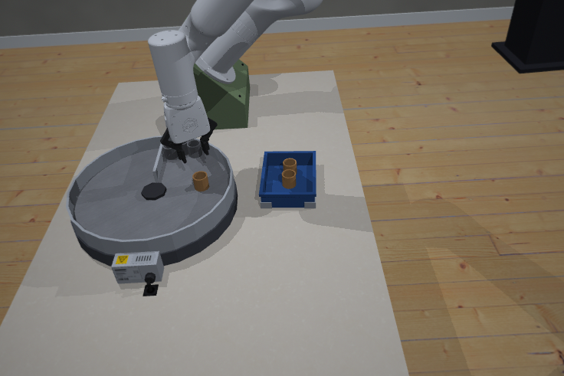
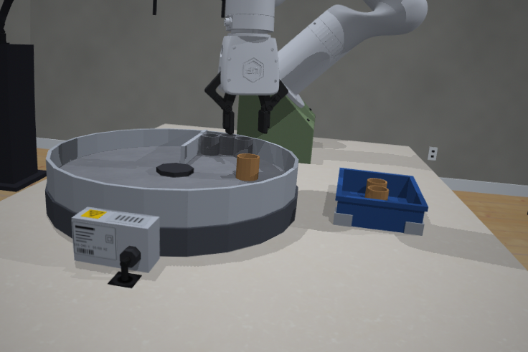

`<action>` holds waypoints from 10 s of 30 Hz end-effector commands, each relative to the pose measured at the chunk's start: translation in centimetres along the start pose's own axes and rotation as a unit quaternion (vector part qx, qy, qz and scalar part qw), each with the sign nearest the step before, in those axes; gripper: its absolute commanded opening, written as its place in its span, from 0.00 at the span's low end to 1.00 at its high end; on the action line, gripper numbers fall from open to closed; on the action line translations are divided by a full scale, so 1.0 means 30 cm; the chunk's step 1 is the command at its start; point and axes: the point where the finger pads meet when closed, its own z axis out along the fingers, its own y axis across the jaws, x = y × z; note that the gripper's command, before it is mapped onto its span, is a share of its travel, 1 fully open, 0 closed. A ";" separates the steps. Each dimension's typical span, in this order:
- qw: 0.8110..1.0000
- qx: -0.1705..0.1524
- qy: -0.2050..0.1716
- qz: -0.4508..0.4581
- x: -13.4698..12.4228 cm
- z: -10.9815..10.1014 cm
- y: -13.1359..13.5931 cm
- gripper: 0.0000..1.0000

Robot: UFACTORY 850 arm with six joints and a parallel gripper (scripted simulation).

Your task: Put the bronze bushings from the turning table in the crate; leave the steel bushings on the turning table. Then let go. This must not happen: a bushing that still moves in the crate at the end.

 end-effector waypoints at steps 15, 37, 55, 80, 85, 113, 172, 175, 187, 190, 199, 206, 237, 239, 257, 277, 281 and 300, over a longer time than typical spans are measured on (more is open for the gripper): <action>0.999 0.012 0.018 0.038 0.016 0.109 0.002 0.62; 0.999 0.012 0.018 0.038 0.016 0.159 0.001 0.62; 0.999 0.012 0.018 0.038 0.016 0.159 0.001 0.62; 0.999 0.012 0.018 0.038 0.016 0.159 0.001 0.62; 0.999 0.012 0.018 0.038 0.016 0.159 0.001 0.62; 0.999 0.012 0.018 0.038 0.016 0.159 0.001 0.00; 0.999 0.012 0.018 0.038 0.002 -0.071 0.014 0.00; 0.999 0.012 0.018 0.038 -0.018 -0.070 0.040 0.00; 0.999 0.012 0.018 0.038 -0.190 -0.059 0.260 0.00; 0.999 0.012 0.018 0.038 -0.240 -0.055 0.324 0.00; 0.999 0.012 0.018 0.038 -0.361 -0.047 0.479 0.00; 0.999 0.012 0.018 0.038 -0.469 -0.040 0.617 0.00; 0.999 0.012 0.018 0.038 -0.491 0.064 0.648 0.00; 0.999 0.012 0.018 0.038 -0.490 0.104 0.647 0.00; 0.999 0.012 0.018 0.038 -0.487 0.189 0.646 0.00; 0.999 0.012 0.018 0.038 -0.485 0.226 0.645 0.00; 0.999 0.012 0.018 0.038 -0.484 0.248 0.644 0.00; 0.999 0.012 0.018 0.038 -0.481 0.322 0.642 0.00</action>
